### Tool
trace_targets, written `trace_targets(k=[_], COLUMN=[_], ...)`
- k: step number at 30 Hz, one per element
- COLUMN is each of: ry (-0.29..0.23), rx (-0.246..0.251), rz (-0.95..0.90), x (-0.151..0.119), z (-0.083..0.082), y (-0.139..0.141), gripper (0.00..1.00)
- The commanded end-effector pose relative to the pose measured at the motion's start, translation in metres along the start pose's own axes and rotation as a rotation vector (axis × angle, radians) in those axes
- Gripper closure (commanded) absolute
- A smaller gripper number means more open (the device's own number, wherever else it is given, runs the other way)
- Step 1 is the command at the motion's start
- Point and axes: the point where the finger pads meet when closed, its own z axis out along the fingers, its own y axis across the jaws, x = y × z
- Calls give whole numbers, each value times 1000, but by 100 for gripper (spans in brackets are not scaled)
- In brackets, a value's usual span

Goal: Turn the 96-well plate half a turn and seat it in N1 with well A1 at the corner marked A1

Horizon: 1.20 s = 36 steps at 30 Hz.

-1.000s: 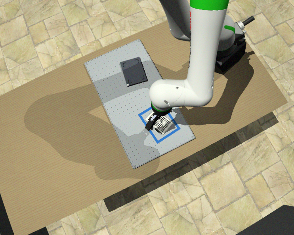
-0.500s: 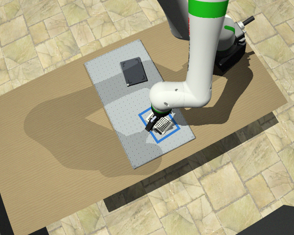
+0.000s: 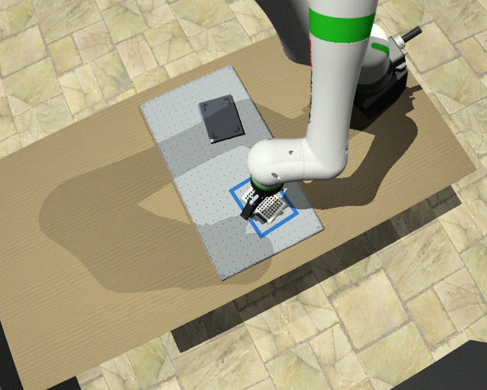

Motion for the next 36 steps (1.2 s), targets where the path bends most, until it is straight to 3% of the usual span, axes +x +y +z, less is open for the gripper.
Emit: trace_targets(k=[1, 16, 17, 36], ry=[0, 0, 0, 0], rx=[-1, -1, -1, -1], rz=[0, 0, 0, 0], x=[0, 0, 0, 0], z=[4, 9, 9, 9], y=[0, 0, 0, 0], gripper=[0, 0, 100, 100])
